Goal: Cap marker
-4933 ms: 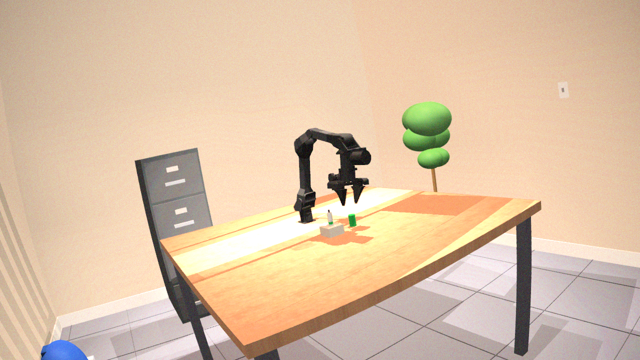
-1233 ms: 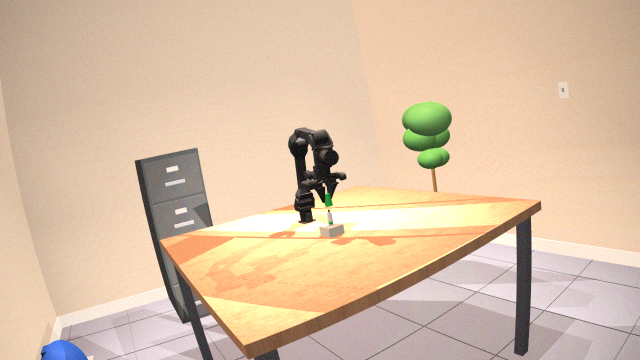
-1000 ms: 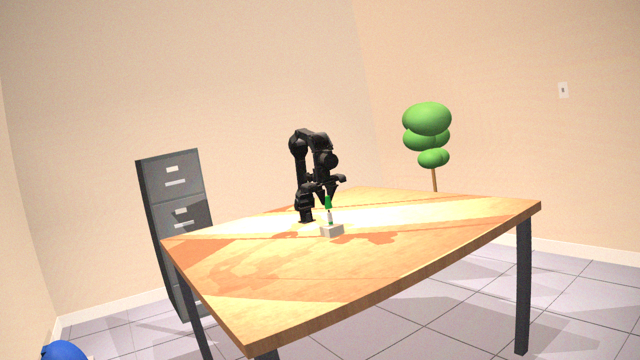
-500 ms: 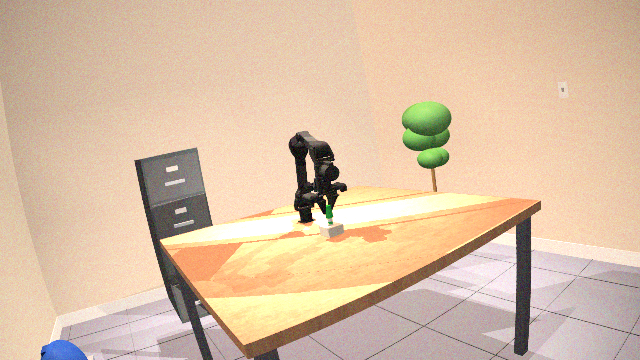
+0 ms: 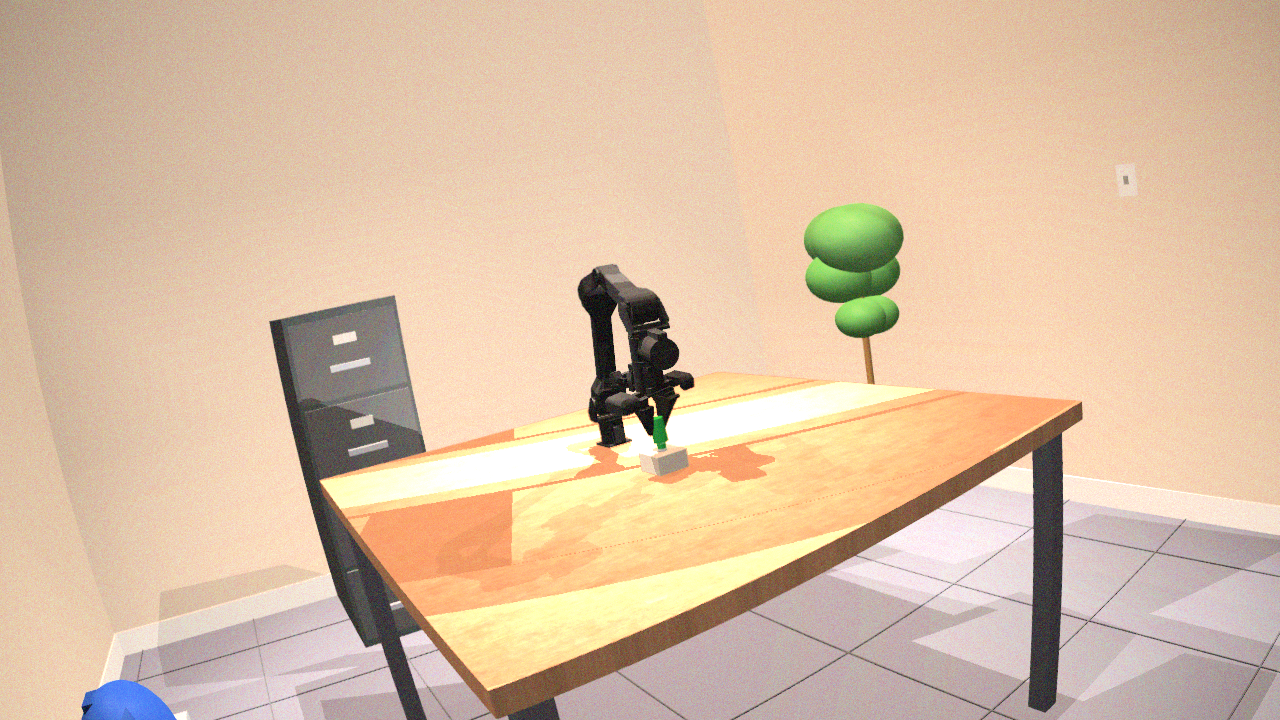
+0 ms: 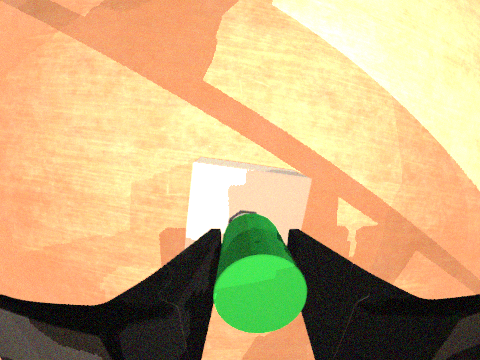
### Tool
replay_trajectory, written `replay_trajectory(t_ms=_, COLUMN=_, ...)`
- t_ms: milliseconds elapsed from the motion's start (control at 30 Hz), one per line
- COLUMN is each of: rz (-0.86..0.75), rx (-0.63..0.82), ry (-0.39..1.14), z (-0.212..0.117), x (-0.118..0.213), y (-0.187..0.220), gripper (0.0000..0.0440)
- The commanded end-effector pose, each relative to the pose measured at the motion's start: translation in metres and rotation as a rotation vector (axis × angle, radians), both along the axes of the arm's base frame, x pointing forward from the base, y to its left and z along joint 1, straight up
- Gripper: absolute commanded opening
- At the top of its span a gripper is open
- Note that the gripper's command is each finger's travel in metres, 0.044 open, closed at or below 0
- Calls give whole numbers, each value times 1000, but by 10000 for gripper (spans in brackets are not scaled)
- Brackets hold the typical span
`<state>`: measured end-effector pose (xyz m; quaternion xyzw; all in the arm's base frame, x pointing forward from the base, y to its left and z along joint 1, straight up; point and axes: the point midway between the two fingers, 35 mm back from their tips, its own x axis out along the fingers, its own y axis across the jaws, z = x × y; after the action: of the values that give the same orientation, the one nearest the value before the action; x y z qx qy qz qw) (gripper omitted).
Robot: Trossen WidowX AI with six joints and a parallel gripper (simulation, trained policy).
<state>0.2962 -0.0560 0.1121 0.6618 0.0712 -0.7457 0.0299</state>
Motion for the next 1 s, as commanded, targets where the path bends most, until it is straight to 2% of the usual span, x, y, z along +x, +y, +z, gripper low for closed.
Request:
replay_trajectory(t_ms=0, rz=8, rx=15, ry=71, z=-10, x=-15, y=2, gripper=103)
replay_trajectory(t_ms=400, rz=10, rx=25, ry=81, z=-8, x=-20, y=4, gripper=171)
replay_trajectory(t_ms=467, rz=11, rx=28, ry=82, z=-6, x=-23, y=4, gripper=206)
replay_trajectory(t_ms=767, rz=12, rx=26, ry=52, z=0, x=-27, y=3, gripper=432)
replay_trajectory(t_ms=967, rz=1, rx=15, ry=-8, z=16, x=-22, y=0, gripper=440)
